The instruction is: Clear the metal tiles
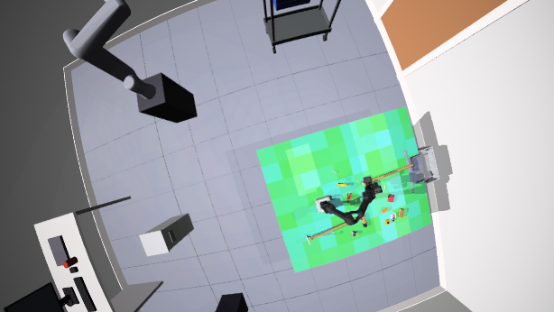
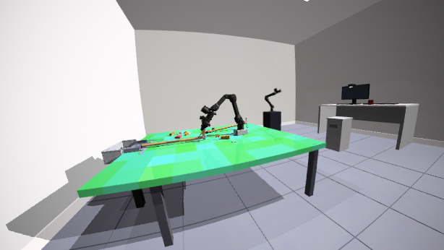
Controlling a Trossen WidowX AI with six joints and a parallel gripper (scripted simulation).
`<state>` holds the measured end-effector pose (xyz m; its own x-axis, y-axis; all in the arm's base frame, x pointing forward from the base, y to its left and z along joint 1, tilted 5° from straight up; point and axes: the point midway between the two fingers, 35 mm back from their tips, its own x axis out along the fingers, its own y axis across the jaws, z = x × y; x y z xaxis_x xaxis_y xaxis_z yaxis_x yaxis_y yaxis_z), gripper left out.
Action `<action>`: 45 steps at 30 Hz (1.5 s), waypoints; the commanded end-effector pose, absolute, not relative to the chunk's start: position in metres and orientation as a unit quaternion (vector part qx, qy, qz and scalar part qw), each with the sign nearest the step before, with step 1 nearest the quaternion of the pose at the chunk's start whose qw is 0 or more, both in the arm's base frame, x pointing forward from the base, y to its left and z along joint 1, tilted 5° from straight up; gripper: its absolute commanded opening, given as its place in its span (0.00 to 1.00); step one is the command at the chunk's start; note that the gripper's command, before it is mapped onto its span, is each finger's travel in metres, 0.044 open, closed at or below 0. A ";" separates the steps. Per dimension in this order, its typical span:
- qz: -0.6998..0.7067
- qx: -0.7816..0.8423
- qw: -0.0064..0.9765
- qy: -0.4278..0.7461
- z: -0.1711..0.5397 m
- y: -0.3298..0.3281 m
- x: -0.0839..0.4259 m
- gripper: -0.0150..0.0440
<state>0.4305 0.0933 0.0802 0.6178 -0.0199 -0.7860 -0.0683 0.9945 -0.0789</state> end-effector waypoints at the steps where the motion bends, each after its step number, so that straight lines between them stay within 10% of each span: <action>1: 0.012 -0.048 0.902 0.429 0.085 0.093 0.426 0.25; 45: 0.013 -0.049 0.902 0.428 0.077 0.084 0.367 0.25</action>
<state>0.3702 0.0852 0.0738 0.6211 -0.0166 -0.7836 -0.0723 0.9943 -0.0783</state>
